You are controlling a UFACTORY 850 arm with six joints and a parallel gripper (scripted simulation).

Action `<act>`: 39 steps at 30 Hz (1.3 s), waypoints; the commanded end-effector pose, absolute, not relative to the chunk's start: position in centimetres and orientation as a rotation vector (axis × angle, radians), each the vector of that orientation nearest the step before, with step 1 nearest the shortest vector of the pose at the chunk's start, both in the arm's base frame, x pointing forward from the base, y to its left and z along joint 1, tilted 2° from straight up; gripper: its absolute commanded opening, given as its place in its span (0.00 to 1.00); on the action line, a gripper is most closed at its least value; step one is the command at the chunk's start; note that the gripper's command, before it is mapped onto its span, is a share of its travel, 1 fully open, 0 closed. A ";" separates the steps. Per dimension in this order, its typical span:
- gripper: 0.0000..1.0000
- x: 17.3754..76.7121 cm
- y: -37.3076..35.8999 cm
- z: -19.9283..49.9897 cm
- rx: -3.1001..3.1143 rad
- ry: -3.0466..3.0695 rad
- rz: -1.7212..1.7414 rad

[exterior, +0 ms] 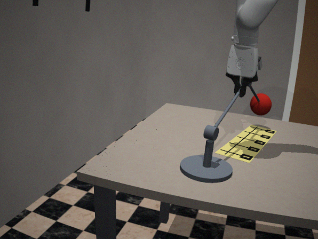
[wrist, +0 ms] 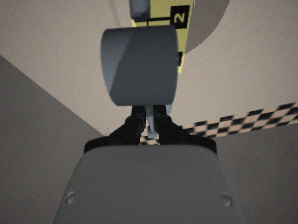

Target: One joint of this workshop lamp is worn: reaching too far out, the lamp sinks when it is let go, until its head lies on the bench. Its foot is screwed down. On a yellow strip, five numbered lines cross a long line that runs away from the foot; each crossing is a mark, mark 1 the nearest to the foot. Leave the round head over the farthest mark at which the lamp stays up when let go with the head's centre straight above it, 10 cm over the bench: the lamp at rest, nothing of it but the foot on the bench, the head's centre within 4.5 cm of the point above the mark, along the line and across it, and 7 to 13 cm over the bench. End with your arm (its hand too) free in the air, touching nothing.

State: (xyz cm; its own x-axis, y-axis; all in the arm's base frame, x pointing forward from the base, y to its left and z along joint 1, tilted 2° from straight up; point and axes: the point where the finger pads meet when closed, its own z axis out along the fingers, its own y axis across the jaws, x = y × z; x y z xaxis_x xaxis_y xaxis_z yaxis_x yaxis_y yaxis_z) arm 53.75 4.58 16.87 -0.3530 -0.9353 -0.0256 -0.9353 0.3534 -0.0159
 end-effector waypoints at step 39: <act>0.00 55.0 7.8 22.3 -1.768 2.556 -0.001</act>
